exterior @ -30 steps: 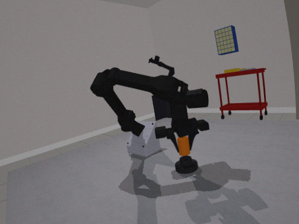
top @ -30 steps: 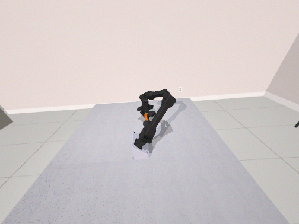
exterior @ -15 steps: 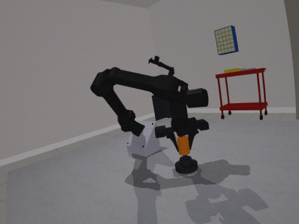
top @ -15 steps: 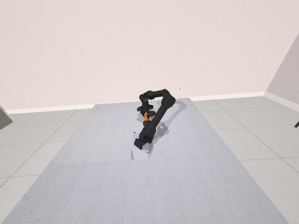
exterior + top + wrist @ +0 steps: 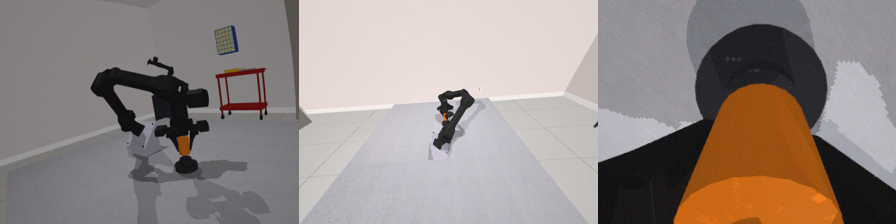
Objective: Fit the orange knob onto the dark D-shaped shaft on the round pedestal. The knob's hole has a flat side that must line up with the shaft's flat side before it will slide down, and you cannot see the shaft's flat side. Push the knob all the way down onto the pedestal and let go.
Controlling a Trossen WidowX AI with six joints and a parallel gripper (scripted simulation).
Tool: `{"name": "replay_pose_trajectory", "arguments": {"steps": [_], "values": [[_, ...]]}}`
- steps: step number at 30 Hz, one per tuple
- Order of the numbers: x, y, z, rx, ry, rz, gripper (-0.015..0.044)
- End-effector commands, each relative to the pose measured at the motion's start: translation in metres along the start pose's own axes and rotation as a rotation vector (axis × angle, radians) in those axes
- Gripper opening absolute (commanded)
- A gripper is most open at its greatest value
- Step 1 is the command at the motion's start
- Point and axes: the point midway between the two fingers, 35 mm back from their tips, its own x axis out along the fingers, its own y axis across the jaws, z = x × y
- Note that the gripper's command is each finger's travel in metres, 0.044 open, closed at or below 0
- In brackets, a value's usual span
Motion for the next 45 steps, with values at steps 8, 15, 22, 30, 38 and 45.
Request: {"name": "replay_pose_trajectory", "arguments": {"steps": [8,15,22,30,38,45], "values": [[0.0015,-0.0002,-0.0011,0.007,-0.001,0.004,0.0],[0.0004,-0.0006,-0.0007,0.007,-0.001,0.004,0.0],[-0.0031,-0.0008,0.0008,0.033,-0.001,0.004,0.0],[-0.0018,0.0024,0.0006,0.217,-0.001,0.005,0.0],[0.0021,0.0021,0.0007,0.217,-0.001,0.004,0.0],[-0.001,0.0016,-0.0001,0.217,-0.001,0.004,0.0]]}}
